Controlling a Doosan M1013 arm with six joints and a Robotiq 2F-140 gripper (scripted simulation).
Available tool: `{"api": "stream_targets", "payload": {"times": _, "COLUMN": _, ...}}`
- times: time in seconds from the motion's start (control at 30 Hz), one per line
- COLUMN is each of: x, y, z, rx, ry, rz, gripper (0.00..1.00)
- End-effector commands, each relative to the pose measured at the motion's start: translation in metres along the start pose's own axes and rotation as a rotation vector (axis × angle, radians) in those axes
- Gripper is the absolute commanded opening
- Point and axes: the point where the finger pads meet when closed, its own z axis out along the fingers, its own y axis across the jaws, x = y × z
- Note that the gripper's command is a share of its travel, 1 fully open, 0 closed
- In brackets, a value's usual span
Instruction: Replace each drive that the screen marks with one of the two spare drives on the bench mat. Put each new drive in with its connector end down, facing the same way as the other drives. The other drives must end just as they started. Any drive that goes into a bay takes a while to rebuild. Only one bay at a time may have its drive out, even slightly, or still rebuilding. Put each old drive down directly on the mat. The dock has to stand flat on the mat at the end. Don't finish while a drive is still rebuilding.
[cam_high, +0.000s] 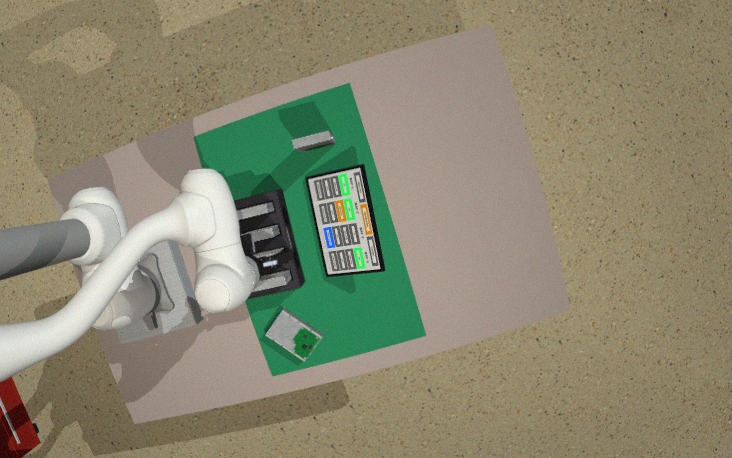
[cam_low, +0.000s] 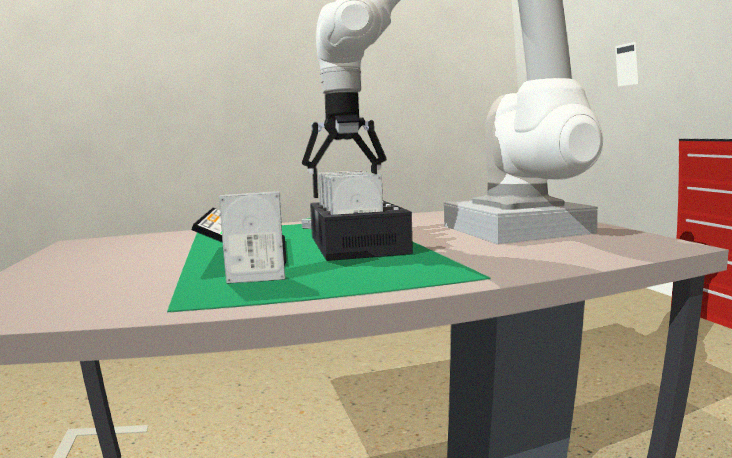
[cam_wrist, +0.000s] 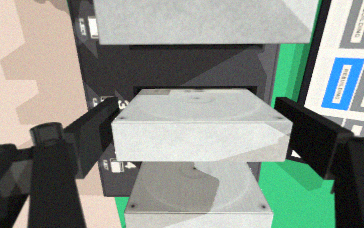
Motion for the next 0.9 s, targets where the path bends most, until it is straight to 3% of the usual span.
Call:
{"api": "stream_targets", "payload": {"times": 0.0, "x": 0.000, "y": 0.000, "z": -0.008, "rx": -0.001, "ry": 0.000, "rz": 0.000, "gripper": 0.89}}
{"api": "stream_targets", "payload": {"times": 0.87, "x": 0.000, "y": 0.000, "z": -0.102, "rx": -0.001, "ry": 0.000, "rz": 0.000, "gripper": 0.89}}
